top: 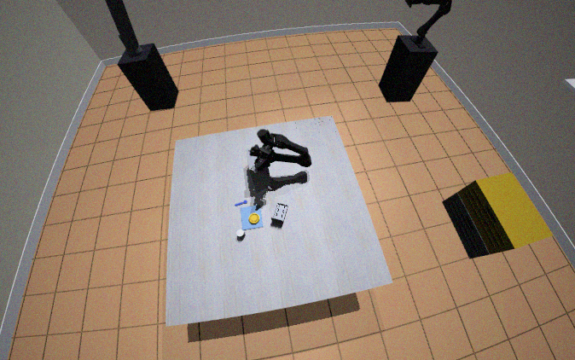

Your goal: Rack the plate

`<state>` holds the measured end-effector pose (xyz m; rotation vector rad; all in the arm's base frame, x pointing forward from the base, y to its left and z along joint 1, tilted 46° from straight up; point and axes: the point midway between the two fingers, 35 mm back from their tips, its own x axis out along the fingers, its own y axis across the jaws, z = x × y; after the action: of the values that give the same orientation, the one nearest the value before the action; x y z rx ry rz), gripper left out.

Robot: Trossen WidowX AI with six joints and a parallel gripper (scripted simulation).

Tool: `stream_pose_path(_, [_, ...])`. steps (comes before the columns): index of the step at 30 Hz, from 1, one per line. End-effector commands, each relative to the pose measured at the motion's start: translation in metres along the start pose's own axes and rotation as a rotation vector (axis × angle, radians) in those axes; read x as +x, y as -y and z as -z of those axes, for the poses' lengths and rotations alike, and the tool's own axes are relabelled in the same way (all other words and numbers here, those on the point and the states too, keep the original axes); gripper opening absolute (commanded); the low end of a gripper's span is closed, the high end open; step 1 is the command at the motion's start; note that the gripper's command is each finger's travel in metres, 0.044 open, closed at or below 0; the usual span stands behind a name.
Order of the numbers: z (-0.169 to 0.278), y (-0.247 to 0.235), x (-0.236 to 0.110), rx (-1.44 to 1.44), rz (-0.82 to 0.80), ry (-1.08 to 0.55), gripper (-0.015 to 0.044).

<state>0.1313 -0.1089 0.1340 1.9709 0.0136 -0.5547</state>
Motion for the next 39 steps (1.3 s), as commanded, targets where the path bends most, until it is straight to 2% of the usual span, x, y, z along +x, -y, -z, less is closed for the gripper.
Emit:
stream_pose_path(1, [0.0,0.0,0.0,-0.004,0.003,-0.002,0.04])
stream_pose_path(19, [0.002,-0.031,0.017,-0.327,0.252,-0.208,0.04])
stream_pose_path(39, [-0.001,-0.042,0.069,-0.693,0.507,-0.523,0.04])
